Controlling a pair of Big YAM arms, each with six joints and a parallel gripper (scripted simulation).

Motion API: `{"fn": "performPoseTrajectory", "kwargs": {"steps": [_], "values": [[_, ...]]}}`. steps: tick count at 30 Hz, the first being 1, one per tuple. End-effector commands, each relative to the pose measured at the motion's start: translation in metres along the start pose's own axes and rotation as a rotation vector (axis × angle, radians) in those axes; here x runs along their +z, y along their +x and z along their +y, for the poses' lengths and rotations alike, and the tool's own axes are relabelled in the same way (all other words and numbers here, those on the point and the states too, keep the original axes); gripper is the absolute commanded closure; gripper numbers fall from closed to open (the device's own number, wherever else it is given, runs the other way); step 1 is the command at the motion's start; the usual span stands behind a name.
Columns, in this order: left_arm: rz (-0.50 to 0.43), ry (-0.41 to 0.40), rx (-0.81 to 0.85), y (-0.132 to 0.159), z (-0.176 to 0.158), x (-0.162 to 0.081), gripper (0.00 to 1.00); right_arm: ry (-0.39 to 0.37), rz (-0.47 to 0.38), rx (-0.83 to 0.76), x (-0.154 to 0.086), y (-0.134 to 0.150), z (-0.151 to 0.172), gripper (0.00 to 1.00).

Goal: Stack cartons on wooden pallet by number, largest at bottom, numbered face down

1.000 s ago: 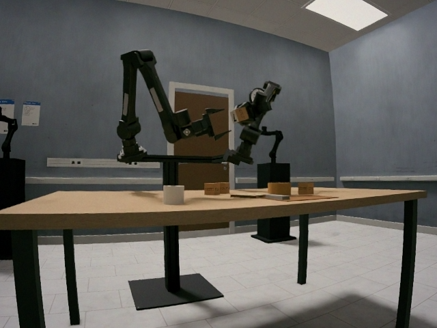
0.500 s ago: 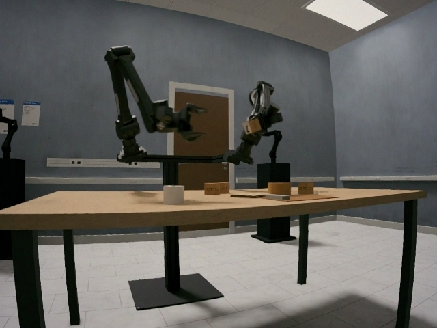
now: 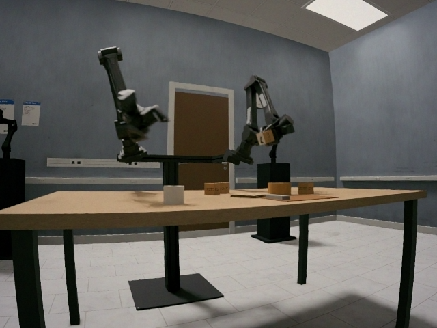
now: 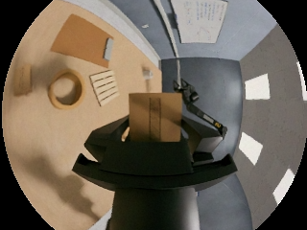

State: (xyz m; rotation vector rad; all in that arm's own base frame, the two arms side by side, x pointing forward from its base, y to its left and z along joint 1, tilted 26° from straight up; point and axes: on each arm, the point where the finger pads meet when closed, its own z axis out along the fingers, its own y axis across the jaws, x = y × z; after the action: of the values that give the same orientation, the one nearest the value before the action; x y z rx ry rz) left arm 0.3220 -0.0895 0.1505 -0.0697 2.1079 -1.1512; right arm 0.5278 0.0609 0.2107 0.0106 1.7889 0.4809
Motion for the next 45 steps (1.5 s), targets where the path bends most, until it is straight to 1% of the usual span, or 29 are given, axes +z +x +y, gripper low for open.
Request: {"fn": "performPoseTrajectory", "kwargs": {"steps": [1, 3, 5, 6, 10, 13, 16, 18, 19, 20, 22, 23, 28, 33, 37, 39, 40, 45], "values": [[0.005, -0.016, 0.097, -0.016, 0.019, -0.013, 0.5, 0.094, 0.006, -0.234, -0.017, -0.043, -0.029, 0.0], [0.009, -0.015, 0.111, -0.018, 0.031, -0.022, 0.5, 0.165, 0.028, -0.296, -0.034, -0.054, -0.052, 0.0], [0.009, -0.015, 0.111, -0.018, 0.031, -0.022, 0.5, 0.165, 0.028, -0.296, -0.034, -0.054, -0.052, 0.0], [0.011, -0.016, 0.128, -0.019, 0.037, -0.026, 0.5, 0.194, 0.042, -0.333, -0.042, -0.058, -0.061, 0.0], [0.017, -0.011, 0.158, -0.024, 0.064, -0.047, 0.5, 0.334, 0.11, -0.45, -0.085, -0.076, -0.103, 0.0], [0.012, -0.006, 0.173, -0.03, 0.083, -0.063, 0.5, 0.415, 0.156, -0.497, -0.114, -0.085, -0.124, 0.0], [-0.016, -0.016, 0.233, -0.044, 0.105, -0.077, 0.5, 0.468, 0.186, -0.517, -0.134, -0.09, -0.137, 0.0], [-0.033, -0.028, 0.265, -0.054, 0.121, -0.087, 0.5, 0.489, 0.196, -0.517, -0.143, -0.092, -0.142, 0.0], [-0.04, -0.035, 0.283, -0.058, 0.128, -0.091, 0.5, 0.496, 0.198, -0.515, -0.145, -0.092, -0.143, 0.0], [-0.046, -0.044, 0.302, -0.062, 0.137, -0.095, 0.5, 0.485, 0.213, -0.499, -0.139, -0.085, -0.142, 0.0], [-0.046, -0.044, 0.302, -0.062, 0.137, -0.095, 0.5, 0.485, 0.213, -0.499, -0.139, -0.085, -0.142, 0.0], [-0.041, -0.043, 0.305, -0.056, 0.144, -0.097, 0.5, 0.489, 0.201, -0.502, -0.139, -0.093, -0.142, 0.0], [-0.047, -0.087, 0.401, -0.068, 0.185, -0.119, 0.5, 0.498, 0.194, -0.501, -0.141, -0.096, -0.143, 0.0], [-0.042, -0.122, 0.422, -0.076, 0.228, -0.145, 0.5, 0.499, 0.196, -0.5, -0.142, -0.096, -0.144, 0.0], [-0.029, -0.129, 0.378, -0.077, 0.258, -0.166, 0.5, 0.5, 0.198, -0.498, -0.142, -0.095, -0.144, 0.0], [-0.029, -0.129, 0.378, -0.077, 0.258, -0.166, 0.5, 0.5, 0.198, -0.498, -0.142, -0.095, -0.144, 0.0], [-0.02, -0.106, 0.314, -0.072, 0.258, -0.17, 0.5, 0.501, 0.193, -0.5, -0.142, -0.097, -0.144, 0.0], [0.0, -0.05, 0.142, -0.069, 0.281, -0.2, 0.5, 0.502, 0.194, -0.499, -0.143, -0.097, -0.144, 0.0]]}}
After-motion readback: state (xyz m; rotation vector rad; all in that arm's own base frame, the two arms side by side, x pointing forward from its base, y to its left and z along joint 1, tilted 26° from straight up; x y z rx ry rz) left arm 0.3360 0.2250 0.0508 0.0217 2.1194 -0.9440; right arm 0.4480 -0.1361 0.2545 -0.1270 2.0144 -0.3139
